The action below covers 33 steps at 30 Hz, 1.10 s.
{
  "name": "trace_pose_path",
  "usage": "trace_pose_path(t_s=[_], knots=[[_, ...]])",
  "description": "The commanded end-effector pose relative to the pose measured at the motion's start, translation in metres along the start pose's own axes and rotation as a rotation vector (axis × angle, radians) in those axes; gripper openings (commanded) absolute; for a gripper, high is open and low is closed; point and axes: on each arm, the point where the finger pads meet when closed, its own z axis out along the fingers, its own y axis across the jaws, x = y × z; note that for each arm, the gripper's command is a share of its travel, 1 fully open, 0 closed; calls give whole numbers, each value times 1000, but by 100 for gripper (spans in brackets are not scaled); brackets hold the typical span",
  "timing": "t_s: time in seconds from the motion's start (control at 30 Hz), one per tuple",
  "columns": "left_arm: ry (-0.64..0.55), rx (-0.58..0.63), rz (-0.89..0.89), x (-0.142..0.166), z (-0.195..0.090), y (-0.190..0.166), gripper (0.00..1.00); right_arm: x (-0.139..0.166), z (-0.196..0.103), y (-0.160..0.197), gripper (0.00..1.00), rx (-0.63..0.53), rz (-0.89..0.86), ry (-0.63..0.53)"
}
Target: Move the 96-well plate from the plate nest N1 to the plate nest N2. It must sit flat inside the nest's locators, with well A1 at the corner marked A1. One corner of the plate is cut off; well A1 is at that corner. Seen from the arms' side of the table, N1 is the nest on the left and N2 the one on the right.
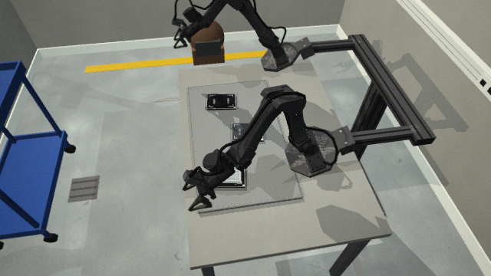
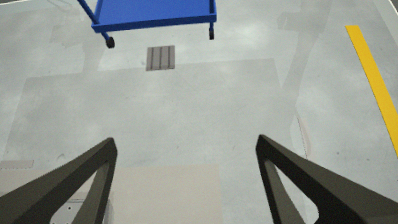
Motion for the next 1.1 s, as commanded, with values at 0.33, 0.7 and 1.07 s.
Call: trace_pose_path(t_s=[0.33,0.7,1.07], knots=[[-16,-3,2,-7,-2,1,100,-10,-3,0,100,2,-11,-21],[67,1,19,17,-9,-8,100,-11,3,10,100,21,-52,-42],[385,91,32,122,-79,-90,100,25,38,180,100,-134,-188,-68]])
